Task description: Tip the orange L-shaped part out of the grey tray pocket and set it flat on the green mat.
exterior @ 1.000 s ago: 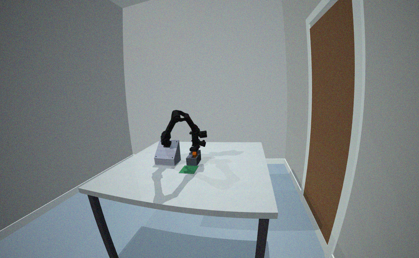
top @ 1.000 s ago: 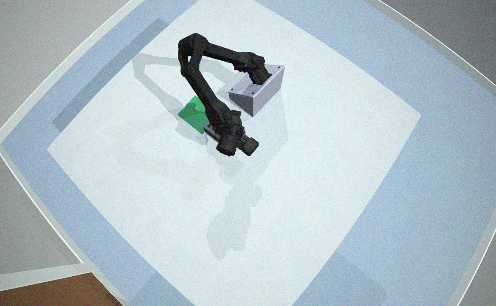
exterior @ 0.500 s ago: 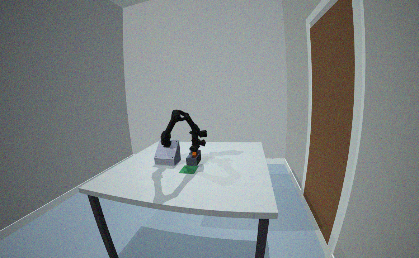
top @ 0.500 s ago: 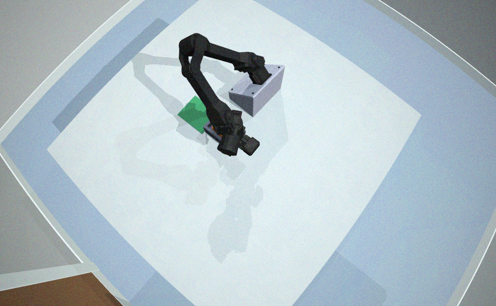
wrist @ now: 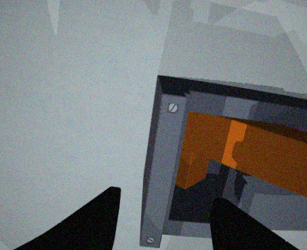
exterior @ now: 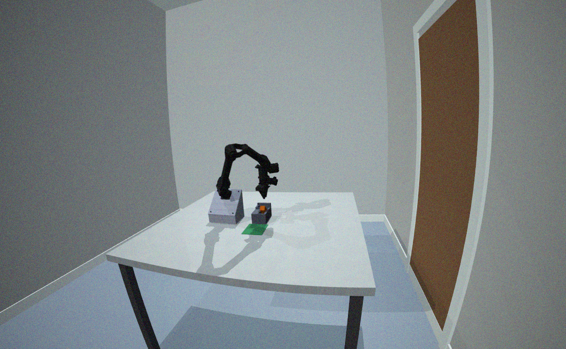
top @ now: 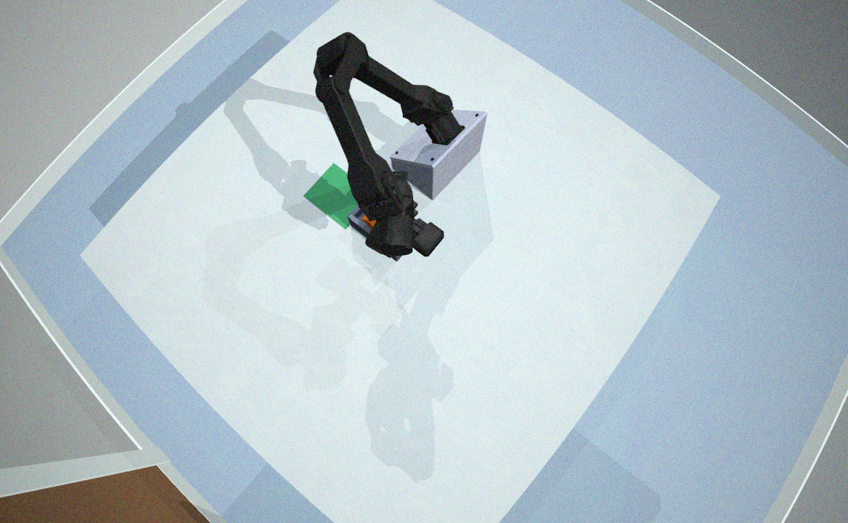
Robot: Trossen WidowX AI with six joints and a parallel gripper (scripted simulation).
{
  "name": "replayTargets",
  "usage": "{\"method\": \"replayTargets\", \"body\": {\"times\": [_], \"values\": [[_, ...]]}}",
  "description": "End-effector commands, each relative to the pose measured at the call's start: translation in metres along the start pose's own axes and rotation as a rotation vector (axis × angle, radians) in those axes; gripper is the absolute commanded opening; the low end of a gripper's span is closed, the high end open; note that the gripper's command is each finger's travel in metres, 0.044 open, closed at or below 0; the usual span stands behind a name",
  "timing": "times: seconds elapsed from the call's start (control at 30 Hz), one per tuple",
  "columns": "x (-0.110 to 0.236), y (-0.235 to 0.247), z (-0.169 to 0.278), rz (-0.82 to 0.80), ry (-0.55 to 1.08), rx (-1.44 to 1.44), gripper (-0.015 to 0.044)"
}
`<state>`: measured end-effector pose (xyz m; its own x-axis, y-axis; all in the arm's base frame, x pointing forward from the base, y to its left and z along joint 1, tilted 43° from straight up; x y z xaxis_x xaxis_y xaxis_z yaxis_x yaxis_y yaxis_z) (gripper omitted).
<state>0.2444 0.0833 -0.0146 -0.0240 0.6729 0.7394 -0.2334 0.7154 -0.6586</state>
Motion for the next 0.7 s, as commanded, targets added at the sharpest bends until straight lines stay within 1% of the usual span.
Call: {"method": "replayTargets", "body": {"times": [0.0, 0.67], "values": [[0.0233, -0.0033, 0.0039, -0.005, 0.007, -0.007, 0.0180], [0.0195, -0.0026, 0.0017, -0.002, -0.007, -0.002, 0.0180]]}}
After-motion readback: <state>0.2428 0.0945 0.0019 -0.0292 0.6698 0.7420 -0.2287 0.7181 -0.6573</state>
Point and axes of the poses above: the point midway between the two fingers, 35 mm back from their tips, its own x axis back along the fingers, its own y axis across the jaws, z = x × y, the point moved 4 cm from there along x, back along the fingers, and after that the axes turned 11 degrees about x, right-handed, at the moved point
